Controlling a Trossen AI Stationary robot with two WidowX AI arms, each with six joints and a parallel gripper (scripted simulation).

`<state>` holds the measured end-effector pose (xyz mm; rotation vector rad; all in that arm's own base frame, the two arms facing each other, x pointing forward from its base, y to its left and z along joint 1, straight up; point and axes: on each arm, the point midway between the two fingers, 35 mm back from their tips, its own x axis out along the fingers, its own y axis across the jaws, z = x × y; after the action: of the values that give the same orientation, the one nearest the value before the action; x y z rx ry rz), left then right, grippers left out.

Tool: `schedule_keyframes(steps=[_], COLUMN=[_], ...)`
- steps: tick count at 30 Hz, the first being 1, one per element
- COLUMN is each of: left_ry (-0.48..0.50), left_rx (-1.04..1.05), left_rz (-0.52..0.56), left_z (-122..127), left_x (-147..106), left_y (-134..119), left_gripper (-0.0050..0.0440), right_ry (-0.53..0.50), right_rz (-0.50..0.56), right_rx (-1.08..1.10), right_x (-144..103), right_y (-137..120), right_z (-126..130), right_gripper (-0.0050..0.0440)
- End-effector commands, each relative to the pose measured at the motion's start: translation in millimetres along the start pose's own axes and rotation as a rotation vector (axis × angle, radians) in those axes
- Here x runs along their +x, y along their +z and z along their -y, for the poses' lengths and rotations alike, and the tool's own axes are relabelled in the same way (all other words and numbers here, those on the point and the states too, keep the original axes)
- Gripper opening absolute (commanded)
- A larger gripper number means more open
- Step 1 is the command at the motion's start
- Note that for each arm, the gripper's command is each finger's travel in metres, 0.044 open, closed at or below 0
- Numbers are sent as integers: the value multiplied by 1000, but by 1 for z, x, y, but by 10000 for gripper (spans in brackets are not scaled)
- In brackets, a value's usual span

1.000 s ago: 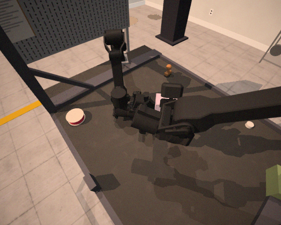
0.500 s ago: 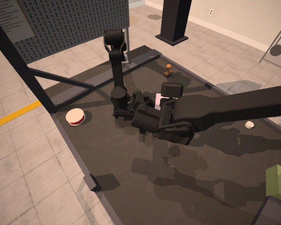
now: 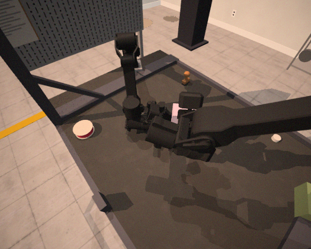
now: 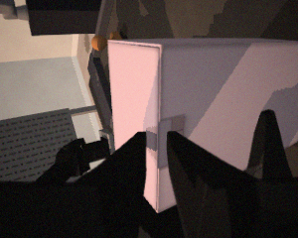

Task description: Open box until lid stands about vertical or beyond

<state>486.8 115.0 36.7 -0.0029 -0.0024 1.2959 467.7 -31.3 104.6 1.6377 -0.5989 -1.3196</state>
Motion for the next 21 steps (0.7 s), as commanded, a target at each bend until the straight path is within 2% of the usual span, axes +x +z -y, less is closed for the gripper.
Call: schedule_keyframes(steps=[1,21], left_ry=[-4,-4], left_rx=[-31,-31], left_rz=[7,7], left_z=[4,4], left_x=[1,1], left_y=[14,14], left_gripper=[286,286], right_ry=[8,5], right_rz=[-17,-16], right_rx=[35,31], right_x=[-7,-11], right_y=[-2,-2], right_z=[-13,-22], right_gripper=[50,50])
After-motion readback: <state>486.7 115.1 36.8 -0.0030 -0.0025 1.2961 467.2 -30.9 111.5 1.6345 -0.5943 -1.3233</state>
